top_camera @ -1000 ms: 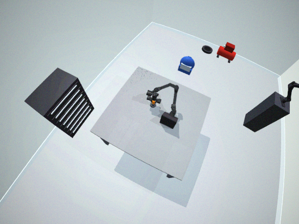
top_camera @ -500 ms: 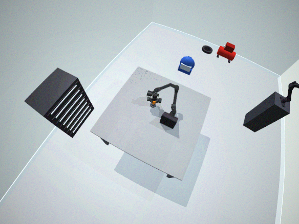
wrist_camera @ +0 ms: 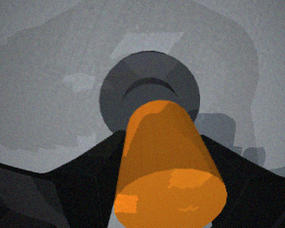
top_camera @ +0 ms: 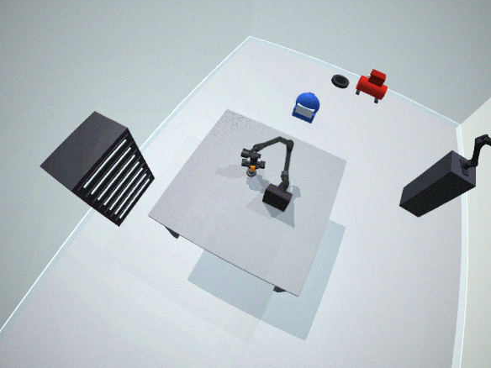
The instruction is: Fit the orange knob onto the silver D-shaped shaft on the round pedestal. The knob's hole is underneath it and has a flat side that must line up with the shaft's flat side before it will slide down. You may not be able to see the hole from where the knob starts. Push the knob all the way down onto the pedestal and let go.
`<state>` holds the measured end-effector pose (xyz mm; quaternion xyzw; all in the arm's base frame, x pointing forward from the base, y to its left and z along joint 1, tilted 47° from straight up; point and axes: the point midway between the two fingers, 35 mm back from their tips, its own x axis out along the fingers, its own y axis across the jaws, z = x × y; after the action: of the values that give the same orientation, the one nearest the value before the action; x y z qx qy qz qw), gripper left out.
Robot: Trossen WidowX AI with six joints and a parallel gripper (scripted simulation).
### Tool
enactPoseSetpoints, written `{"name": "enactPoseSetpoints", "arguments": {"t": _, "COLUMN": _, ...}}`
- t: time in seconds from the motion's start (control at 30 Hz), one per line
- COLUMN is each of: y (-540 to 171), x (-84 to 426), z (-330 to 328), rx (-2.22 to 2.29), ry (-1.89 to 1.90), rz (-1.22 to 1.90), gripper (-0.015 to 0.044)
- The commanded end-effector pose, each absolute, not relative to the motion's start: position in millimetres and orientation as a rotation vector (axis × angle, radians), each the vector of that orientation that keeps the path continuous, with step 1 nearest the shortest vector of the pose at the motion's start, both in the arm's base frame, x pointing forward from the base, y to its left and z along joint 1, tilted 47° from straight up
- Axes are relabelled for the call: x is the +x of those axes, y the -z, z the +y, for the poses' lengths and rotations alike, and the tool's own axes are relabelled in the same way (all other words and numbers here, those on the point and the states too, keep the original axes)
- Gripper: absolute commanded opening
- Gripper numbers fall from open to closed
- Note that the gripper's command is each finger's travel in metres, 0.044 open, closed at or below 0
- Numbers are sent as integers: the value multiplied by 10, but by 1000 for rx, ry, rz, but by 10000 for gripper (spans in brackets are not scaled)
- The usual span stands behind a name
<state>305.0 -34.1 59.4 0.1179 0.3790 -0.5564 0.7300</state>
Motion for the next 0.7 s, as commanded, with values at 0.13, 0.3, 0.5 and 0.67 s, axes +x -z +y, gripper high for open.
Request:
{"name": "enactPoseSetpoints", "arguments": {"t": 0.13, "y": -613, "x": 3119, "z": -330, "rx": 261, "ry": 1221, "rz": 836, "gripper": 0}}
{"name": "enactPoseSetpoints", "arguments": {"t": 0.3, "y": -600, "x": 3144, "z": -340, "rx": 261, "ry": 1221, "rz": 836, "gripper": 0}}
{"name": "enactPoseSetpoints", "arguments": {"t": 0.5, "y": -591, "x": 3144, "z": -346, "rx": 261, "ry": 1221, "rz": 836, "gripper": 0}}
{"name": "enactPoseSetpoints", "arguments": {"t": 0.67, "y": -596, "x": 3143, "z": -338, "rx": 261, "ry": 1221, "rz": 836, "gripper": 0}}
